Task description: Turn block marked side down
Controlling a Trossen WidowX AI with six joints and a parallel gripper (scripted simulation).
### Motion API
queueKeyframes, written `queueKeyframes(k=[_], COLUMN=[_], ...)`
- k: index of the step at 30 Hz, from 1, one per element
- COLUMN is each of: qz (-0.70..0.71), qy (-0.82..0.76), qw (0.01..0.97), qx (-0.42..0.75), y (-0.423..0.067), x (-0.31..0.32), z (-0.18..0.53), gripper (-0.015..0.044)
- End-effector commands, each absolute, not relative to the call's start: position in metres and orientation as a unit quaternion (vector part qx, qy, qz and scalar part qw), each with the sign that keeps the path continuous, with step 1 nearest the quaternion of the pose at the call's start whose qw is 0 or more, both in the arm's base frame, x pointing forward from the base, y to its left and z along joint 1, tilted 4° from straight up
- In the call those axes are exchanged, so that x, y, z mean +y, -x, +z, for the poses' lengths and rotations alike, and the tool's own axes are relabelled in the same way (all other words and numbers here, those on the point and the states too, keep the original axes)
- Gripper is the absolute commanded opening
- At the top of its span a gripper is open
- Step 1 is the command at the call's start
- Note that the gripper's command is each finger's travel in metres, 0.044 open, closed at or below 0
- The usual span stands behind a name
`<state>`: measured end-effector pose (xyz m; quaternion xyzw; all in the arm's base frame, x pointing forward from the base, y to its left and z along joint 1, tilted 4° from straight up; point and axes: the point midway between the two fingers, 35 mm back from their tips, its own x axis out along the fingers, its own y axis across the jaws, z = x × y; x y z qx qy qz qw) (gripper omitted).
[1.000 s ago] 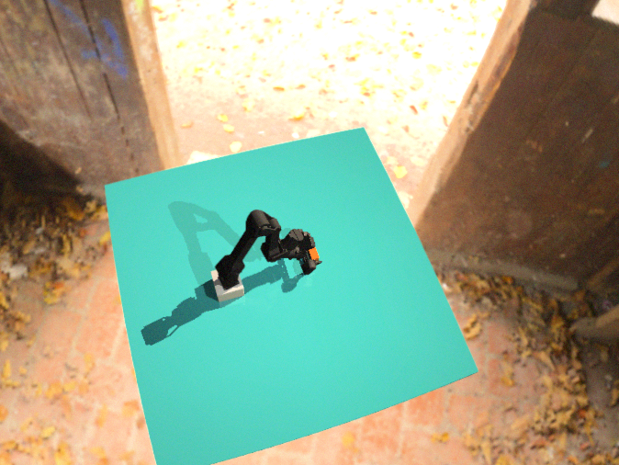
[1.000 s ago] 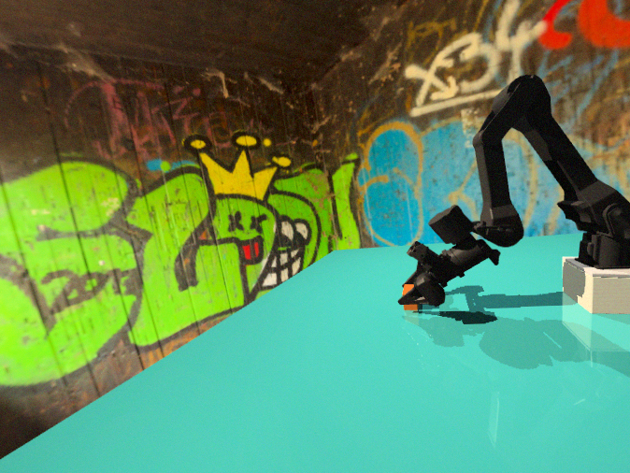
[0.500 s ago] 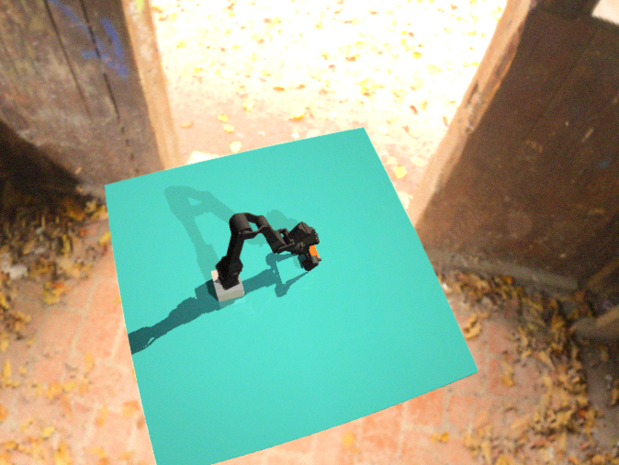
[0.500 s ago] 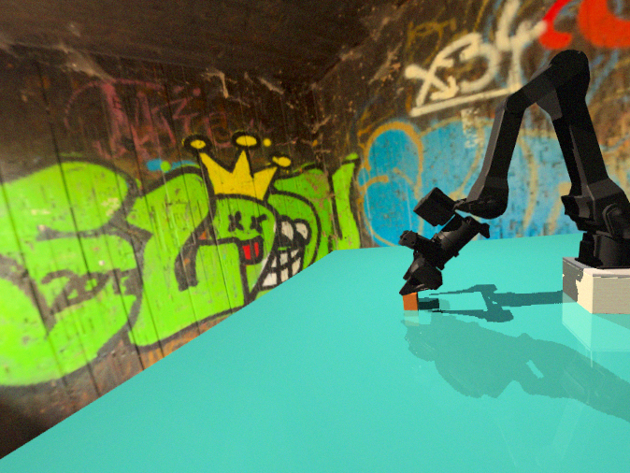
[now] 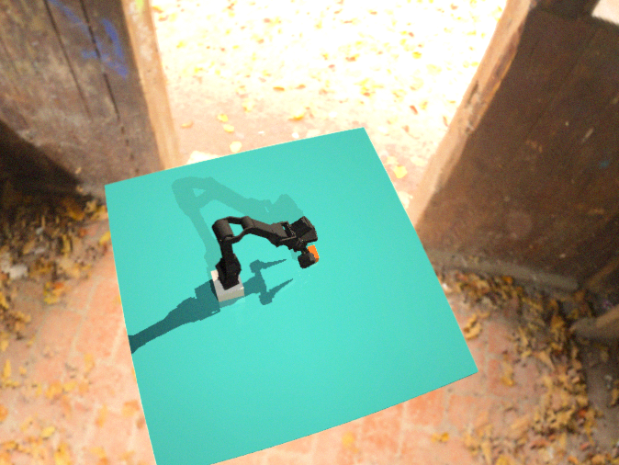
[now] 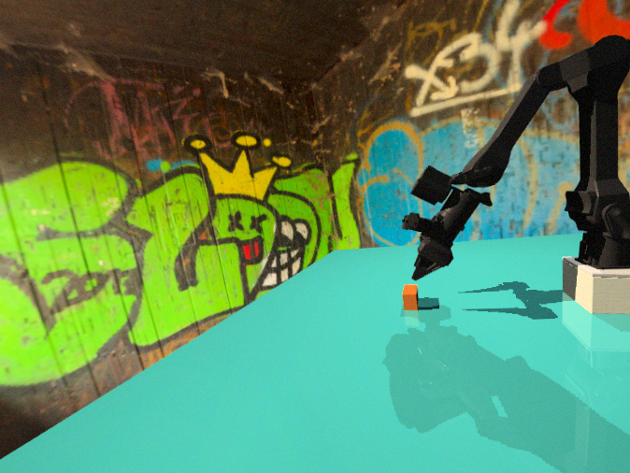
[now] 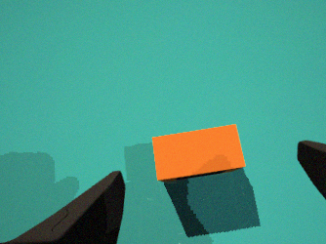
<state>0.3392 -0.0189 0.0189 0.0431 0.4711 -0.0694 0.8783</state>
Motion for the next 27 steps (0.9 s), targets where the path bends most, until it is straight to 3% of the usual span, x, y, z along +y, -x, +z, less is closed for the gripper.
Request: queueKeyframes(k=[1,19,27], qz=[-0.069,-0.052,-0.051], qy=[-0.05,-0.066,-0.067], qw=[0.872,0.702,0.694], qx=[0.482,0.707,0.715], y=[-0.336,-0.375,-0.374], x=[-0.018,-0.024,-0.024], z=[0.023,0.05,0.052], gripper=[0.044,0.044,0.044])
